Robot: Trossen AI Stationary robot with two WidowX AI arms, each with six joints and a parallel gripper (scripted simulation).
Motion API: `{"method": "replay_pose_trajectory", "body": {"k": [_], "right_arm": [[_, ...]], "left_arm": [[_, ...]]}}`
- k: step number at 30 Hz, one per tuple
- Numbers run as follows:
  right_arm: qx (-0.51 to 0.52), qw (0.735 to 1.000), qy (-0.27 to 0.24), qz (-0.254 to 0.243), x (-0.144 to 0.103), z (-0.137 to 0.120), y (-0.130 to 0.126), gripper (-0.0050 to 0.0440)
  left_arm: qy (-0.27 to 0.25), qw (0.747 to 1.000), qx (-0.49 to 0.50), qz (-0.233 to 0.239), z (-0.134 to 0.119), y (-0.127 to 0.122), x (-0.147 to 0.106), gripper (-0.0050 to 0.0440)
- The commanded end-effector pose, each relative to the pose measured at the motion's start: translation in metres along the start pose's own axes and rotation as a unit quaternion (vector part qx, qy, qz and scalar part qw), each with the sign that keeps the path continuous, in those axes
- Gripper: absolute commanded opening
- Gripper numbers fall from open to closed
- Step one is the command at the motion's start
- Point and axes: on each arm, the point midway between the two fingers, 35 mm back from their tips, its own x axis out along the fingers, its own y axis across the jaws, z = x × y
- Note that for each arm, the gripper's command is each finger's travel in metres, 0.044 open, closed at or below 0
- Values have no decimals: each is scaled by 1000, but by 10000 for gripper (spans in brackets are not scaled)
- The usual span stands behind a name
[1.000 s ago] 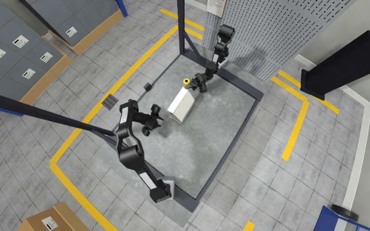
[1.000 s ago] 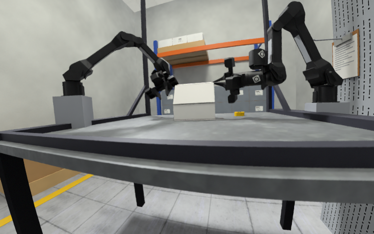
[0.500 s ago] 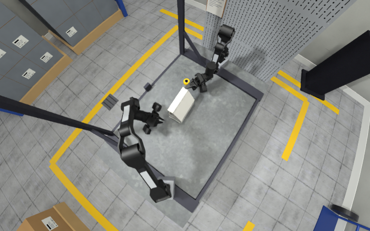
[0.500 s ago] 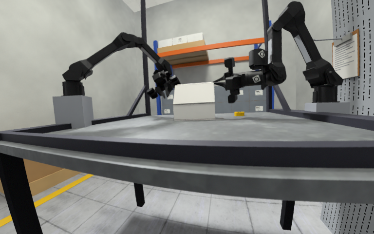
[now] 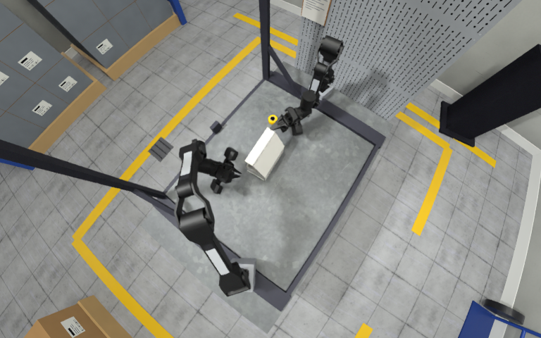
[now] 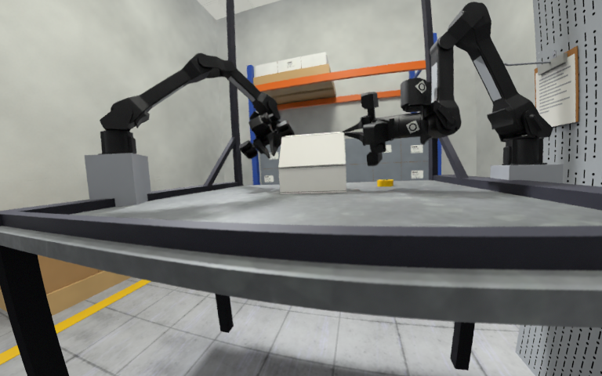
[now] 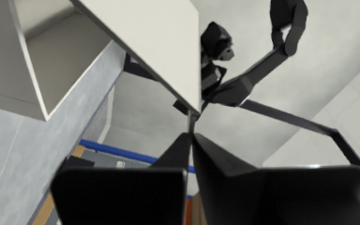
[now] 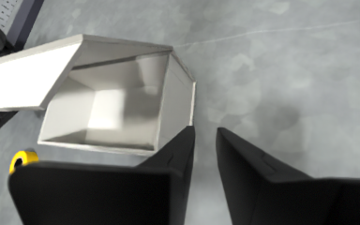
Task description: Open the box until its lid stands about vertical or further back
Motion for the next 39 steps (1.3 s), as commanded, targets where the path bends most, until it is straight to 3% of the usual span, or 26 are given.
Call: {"method": "replay_pose_trajectory", "body": {"k": [1,39], "right_arm": [[8,1000,8,6,-5,0,11,60],[8,1000,7,6,7,-4,40,60]], "left_arm": [[3,1000,3,-6,-1,-5,0,10],[3,1000,3,-6,-1,-5,0,10]]}}
